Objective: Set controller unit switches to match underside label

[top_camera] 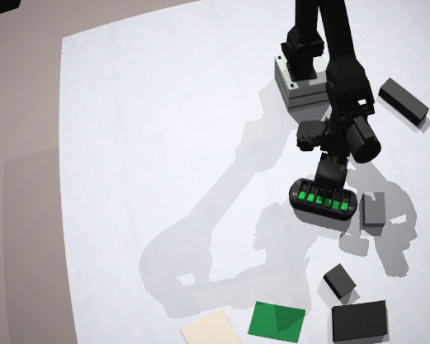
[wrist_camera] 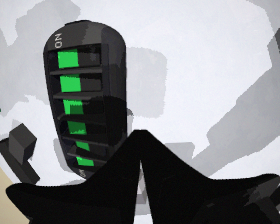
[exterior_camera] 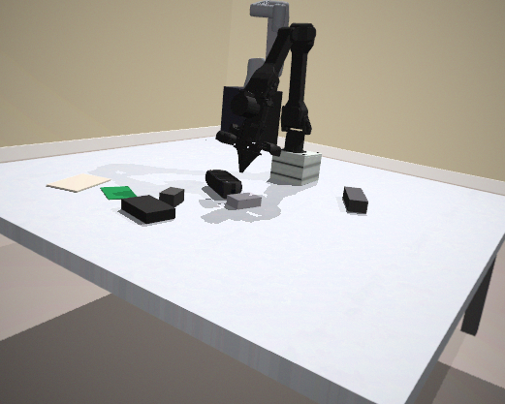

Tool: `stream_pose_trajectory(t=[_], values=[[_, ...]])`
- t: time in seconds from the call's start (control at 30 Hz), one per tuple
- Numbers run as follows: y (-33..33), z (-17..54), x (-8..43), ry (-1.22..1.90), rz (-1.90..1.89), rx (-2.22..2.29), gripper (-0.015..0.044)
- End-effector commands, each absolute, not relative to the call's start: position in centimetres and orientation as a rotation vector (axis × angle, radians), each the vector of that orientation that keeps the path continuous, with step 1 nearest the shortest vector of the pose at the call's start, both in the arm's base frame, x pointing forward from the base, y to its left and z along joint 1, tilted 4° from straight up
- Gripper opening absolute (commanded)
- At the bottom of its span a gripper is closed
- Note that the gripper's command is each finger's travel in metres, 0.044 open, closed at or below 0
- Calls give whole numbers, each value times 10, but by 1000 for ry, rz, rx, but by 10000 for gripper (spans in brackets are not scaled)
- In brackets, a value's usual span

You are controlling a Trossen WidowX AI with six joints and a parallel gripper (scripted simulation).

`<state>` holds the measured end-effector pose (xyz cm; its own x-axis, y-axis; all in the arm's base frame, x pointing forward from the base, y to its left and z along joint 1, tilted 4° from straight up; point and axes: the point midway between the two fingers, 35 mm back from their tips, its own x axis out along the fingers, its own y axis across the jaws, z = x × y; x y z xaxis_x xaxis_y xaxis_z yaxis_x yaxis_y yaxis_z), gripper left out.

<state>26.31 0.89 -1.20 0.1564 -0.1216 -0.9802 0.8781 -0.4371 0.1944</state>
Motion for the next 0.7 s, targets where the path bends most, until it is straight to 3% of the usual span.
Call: stream_pose_trajectory(t=[0.0, 0.17, 0.33, 0.57, 0.67], values=[[5, -11, 270, 762, -1436, 1550, 0], [6, -10, 269, 761, -1436, 1551, 0], [7, 38, 272, 765, -1435, 1551, 131], [8, 40, 272, 766, -1435, 1551, 315], [8, 40, 272, 766, -1435, 1551, 236]])
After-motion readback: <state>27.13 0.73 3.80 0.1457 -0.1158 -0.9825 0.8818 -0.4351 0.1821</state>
